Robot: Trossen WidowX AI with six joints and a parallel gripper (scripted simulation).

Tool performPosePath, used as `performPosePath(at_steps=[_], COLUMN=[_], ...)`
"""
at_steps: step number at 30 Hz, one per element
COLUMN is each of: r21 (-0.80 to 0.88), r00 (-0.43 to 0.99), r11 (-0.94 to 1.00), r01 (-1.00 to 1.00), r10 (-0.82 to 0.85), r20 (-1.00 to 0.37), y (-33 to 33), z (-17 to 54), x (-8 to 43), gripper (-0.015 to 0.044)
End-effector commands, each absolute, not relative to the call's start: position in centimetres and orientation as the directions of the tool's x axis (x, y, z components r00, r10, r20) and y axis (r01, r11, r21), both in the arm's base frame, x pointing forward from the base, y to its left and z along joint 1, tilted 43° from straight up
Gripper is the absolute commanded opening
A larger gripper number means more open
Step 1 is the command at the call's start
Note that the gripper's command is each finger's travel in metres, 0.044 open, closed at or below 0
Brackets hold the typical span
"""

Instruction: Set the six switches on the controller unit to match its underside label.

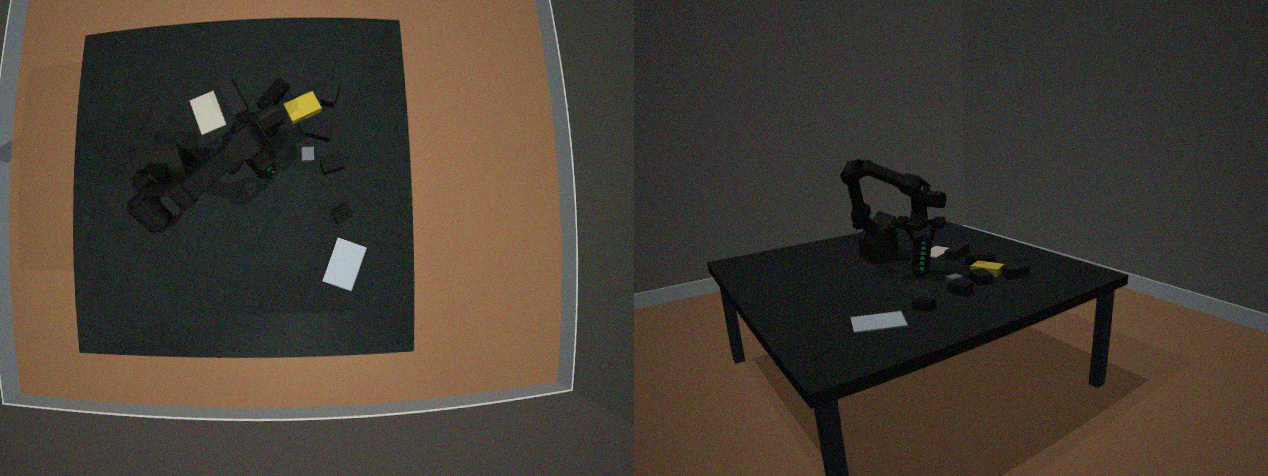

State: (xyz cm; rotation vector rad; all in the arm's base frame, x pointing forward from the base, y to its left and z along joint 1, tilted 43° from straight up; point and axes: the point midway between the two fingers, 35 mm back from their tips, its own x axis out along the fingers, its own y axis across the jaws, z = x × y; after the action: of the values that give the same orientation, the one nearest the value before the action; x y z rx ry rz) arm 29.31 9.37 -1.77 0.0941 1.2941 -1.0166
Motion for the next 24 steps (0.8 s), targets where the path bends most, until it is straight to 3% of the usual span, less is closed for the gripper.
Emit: performPosePath(at_steps=[1, 24], r21=[-0.463, -0.463], r00=[-0.076, -0.113], r11=[0.580, 0.580], r01=[0.670, 0.671], r10=[-0.567, -0.536], r20=[-0.821, -0.836], y=[8.8, 8.1], z=[-1.5, -0.3], x=[29.9, 31.4], gripper=[0.0338, 0.0338])
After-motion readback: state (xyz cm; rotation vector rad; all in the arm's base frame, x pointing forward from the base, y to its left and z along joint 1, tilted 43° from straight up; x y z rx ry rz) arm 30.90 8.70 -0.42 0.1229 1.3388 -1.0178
